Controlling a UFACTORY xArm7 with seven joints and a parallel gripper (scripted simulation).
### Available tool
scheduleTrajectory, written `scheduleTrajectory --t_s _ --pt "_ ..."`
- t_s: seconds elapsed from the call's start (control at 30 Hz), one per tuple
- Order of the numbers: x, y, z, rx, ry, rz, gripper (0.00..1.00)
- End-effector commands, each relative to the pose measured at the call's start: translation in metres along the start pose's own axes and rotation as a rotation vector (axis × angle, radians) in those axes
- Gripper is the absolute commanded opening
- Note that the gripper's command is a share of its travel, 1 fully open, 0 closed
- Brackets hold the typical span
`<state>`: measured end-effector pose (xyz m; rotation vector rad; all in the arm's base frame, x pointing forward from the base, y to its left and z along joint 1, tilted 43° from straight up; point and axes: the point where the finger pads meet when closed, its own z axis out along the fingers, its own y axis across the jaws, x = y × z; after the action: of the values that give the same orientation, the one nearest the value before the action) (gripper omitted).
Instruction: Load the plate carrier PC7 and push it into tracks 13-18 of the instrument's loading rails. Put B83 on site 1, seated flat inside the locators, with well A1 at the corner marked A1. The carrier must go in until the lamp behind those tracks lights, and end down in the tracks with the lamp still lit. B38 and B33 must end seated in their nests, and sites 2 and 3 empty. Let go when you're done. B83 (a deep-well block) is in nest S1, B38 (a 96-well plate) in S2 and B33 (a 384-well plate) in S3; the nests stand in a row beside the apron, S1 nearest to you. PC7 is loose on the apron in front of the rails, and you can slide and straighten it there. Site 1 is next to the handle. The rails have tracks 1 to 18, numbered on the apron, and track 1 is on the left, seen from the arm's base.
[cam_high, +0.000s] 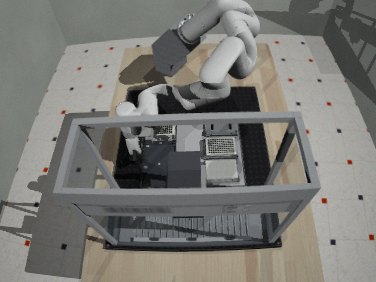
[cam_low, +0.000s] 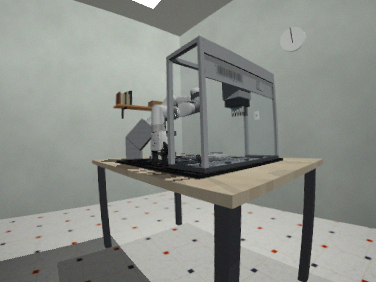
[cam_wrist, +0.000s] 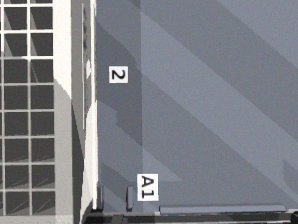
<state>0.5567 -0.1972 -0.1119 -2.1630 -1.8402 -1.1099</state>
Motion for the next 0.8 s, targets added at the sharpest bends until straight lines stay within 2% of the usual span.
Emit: scheduleTrajectory --t_s 0.0,0.77 --pt "-0.006 0.001 -0.004 -0.004 -0.007 0.001 1.00" --pt "-0.020 0.001 -0.004 -0.003 -0.007 0.001 1.00"
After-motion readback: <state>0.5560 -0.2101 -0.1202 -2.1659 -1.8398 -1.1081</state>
